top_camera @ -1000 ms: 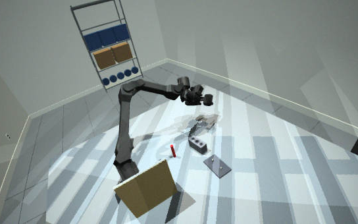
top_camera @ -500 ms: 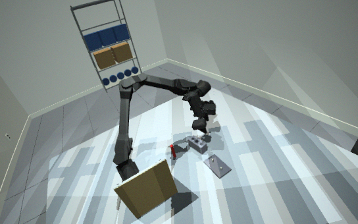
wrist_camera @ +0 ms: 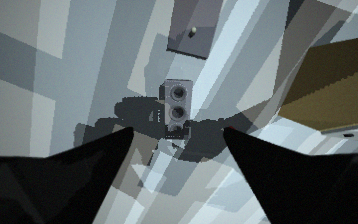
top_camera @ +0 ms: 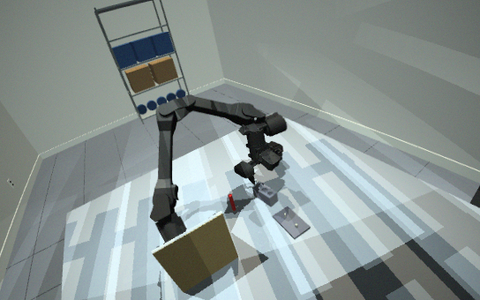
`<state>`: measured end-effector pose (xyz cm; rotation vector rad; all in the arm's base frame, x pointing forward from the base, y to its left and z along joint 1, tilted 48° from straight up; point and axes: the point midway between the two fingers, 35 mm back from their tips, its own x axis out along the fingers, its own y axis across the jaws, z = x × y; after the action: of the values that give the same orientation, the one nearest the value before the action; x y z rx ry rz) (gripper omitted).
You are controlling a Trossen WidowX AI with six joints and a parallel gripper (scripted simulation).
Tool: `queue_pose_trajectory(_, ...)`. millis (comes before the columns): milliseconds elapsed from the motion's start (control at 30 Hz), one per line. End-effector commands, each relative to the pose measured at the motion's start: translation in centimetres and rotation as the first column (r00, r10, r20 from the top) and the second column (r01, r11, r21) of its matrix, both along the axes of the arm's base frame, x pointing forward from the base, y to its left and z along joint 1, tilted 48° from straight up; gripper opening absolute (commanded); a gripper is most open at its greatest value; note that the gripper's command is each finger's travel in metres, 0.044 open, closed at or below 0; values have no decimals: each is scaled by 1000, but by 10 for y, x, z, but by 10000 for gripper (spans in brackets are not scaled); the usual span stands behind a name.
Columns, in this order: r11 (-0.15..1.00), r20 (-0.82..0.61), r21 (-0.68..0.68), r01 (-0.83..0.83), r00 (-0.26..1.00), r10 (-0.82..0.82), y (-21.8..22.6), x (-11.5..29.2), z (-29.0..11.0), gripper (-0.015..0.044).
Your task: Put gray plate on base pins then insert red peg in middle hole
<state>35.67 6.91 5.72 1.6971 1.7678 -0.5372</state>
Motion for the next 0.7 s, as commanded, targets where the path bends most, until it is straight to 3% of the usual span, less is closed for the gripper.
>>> queue_pose_trajectory(0,1000,-11,8,9,1000,-9,8,-1,-5,440)
queue_pose_trajectory(667,1000,-12,10,10,1000,-10,41,0,-35,440)
